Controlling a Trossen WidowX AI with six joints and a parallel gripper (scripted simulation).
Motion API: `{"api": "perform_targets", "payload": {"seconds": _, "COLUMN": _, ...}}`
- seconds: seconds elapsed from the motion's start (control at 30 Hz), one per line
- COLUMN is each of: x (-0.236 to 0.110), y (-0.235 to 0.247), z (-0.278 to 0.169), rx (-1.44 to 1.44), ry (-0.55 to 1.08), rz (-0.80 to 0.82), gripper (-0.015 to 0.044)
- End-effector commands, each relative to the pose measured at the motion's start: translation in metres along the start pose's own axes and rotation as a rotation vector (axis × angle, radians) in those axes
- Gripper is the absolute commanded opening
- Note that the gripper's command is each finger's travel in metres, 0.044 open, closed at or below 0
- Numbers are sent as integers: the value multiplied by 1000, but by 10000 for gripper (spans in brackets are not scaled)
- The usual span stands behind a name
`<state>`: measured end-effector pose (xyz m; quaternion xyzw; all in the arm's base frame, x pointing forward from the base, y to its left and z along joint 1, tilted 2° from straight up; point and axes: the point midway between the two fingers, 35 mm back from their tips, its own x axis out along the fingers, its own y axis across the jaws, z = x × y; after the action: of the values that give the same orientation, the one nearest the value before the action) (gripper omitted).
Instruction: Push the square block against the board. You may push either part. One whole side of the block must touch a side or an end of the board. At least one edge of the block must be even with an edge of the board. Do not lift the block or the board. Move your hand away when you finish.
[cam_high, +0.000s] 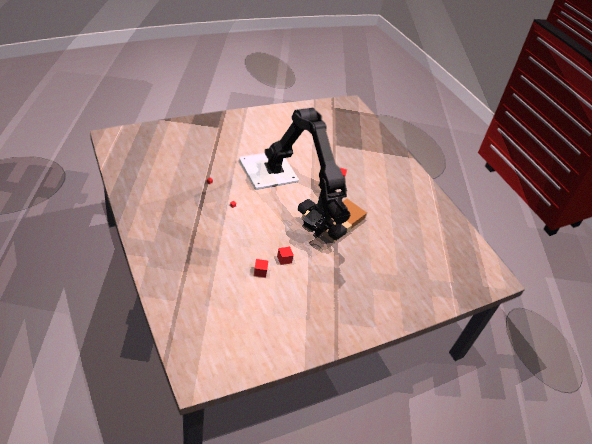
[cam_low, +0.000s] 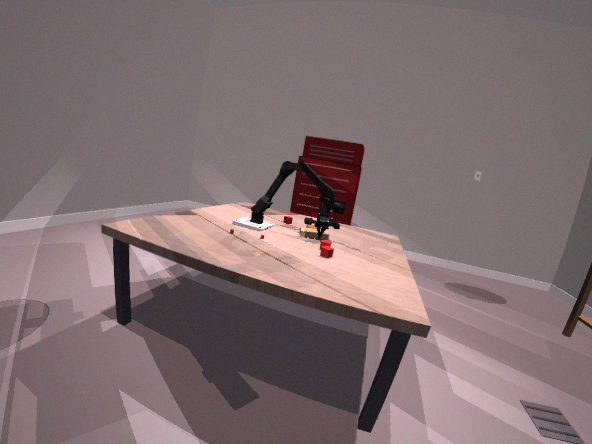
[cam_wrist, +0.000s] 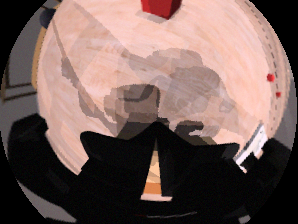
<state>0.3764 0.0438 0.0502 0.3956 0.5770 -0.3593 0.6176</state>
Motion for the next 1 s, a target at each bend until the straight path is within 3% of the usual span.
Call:
{"api": "perform_targets", "payload": {"seconds": 0.0, "x": 0, "y": 1, "z": 8, "rx": -2, "ry": 3, "rz": 2, "gripper": 0}}
{"api": "perform_targets", "payload": {"seconds": 0.63, "x": -1, "y": 1, "z": 38, "rx": -2, "ry": 0, "rz": 2, "gripper": 0}}
{"api": "perform_targets", "payload": {"seconds": 0.8, "x": -53, "y": 2, "z": 33, "rx": -2, "ry": 0, "rz": 3, "gripper": 0}}
{"api": "perform_targets", "payload": {"seconds": 0.97, "x": -56, "y": 2, "z": 33, "rx": -2, "ry": 0, "rz": 2, "gripper": 0}}
